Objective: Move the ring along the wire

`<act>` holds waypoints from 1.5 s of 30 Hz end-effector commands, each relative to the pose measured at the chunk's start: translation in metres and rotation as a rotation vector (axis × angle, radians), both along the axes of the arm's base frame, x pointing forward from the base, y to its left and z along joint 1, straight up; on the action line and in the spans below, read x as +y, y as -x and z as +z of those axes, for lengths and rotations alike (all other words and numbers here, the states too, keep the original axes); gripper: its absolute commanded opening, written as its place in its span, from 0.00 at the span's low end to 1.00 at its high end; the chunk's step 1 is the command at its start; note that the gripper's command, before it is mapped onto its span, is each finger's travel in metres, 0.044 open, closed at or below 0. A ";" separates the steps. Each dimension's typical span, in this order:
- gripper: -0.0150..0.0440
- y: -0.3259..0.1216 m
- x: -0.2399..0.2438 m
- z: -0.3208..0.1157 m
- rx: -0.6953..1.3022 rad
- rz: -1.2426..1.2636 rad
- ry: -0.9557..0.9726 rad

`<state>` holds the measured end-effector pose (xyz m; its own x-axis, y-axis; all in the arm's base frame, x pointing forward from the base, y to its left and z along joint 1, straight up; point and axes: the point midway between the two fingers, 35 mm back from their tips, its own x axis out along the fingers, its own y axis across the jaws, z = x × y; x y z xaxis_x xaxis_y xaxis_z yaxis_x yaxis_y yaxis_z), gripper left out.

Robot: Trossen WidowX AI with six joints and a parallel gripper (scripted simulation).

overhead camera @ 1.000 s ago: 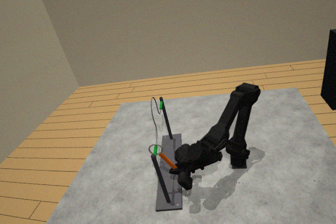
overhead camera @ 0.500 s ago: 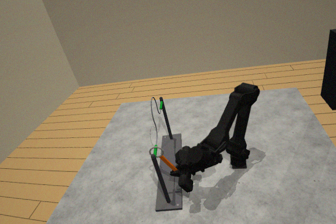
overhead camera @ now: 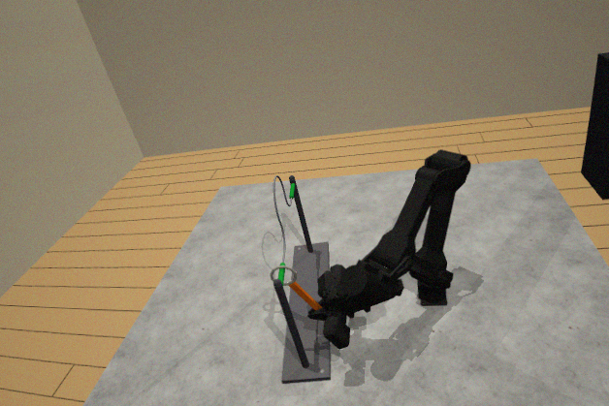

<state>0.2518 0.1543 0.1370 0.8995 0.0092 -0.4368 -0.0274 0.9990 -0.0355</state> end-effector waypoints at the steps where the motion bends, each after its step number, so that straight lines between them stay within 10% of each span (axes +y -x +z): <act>1: 0.04 0.000 0.000 0.000 0.000 0.000 0.000; 12: 0.53 0.002 0.000 0.001 0.001 0.000 0.000; 45: 0.53 0.045 -0.001 0.021 0.004 -0.005 -0.001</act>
